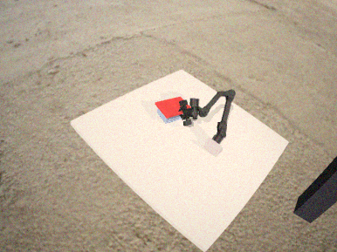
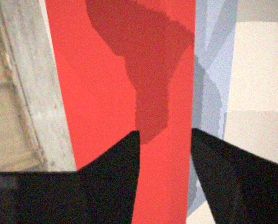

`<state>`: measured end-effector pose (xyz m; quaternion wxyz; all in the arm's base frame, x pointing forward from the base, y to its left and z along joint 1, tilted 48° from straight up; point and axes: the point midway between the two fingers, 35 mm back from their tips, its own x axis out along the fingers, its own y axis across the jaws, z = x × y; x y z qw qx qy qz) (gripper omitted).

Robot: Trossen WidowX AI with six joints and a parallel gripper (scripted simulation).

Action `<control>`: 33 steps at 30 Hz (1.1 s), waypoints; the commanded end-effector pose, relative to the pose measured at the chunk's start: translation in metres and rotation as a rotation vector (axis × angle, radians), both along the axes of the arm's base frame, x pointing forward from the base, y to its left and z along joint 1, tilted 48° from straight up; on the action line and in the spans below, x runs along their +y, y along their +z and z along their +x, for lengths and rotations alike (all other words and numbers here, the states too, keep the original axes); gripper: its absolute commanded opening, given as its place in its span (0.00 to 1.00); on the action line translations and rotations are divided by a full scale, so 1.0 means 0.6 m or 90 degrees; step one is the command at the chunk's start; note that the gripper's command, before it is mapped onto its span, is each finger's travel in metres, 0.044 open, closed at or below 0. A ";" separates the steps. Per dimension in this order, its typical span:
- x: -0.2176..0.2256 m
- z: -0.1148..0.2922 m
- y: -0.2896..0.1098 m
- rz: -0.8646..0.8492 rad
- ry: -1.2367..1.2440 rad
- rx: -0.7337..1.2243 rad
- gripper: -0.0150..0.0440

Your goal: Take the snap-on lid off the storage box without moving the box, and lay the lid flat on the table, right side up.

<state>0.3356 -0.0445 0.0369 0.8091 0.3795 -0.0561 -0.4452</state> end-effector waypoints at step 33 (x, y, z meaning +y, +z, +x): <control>0.015 0.002 0.013 0.002 0.004 -0.008 0.25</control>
